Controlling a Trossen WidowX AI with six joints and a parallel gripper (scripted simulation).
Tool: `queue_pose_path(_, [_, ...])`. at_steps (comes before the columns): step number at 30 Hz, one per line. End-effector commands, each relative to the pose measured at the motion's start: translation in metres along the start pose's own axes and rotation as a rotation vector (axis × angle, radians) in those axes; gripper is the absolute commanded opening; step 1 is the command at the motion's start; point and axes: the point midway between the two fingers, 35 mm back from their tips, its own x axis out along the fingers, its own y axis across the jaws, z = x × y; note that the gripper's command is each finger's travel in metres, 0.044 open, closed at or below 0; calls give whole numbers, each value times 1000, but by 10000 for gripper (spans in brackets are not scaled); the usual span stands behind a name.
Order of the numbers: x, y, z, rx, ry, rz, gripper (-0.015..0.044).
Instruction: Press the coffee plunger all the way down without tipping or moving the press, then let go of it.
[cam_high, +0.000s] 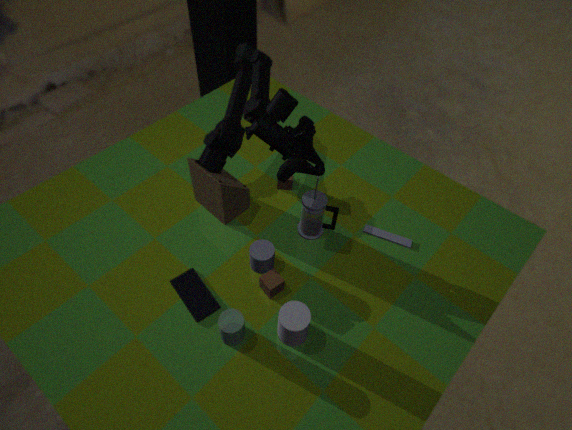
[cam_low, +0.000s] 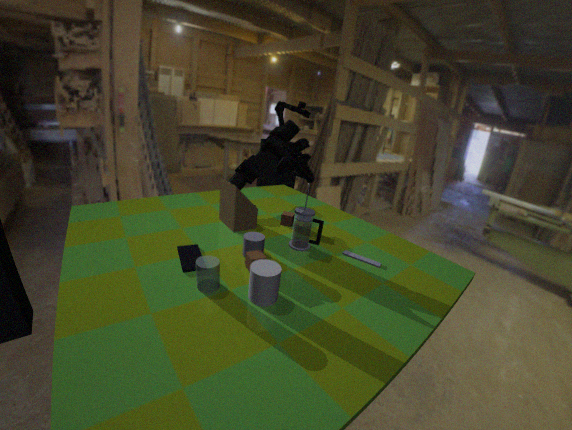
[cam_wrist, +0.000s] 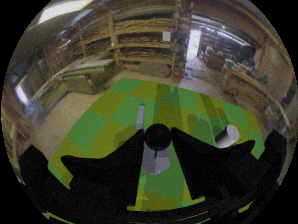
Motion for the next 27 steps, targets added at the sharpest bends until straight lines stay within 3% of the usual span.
queue_pose_path(1, [0,0,0,3,-1,0,126])
queue_pose_path(27, [24,-8,-27,1,5,-5,126])
